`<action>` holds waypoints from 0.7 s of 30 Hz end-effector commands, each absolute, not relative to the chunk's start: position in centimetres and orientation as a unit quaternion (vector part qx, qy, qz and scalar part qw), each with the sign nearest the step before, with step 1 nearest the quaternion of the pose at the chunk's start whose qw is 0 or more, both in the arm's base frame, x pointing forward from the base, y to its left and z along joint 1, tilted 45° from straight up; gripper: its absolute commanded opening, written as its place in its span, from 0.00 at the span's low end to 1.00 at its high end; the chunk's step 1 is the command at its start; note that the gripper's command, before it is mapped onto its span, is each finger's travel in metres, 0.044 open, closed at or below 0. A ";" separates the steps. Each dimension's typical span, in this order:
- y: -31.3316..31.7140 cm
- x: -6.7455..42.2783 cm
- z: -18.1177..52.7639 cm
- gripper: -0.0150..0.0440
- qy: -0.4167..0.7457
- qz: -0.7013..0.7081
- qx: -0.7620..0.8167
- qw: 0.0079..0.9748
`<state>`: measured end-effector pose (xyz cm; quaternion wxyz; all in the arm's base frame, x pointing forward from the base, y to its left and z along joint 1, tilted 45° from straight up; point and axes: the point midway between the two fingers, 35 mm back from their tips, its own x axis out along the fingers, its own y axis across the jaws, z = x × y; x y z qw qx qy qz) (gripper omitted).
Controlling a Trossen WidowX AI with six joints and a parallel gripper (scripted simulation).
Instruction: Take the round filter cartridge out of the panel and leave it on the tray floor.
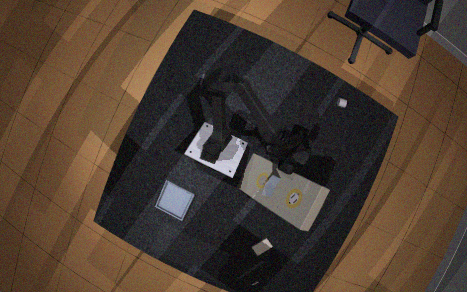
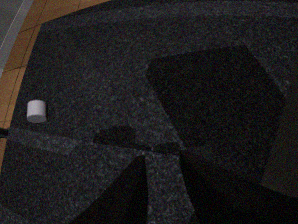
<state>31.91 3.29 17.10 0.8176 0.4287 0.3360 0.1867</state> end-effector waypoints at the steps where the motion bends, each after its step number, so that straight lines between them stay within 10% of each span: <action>1: -4.1 32.4 17.8 0.41 0.255 0.193 0.208 0.924; 21: -14.2 28.4 12.5 0.41 0.191 0.178 -0.117 0.958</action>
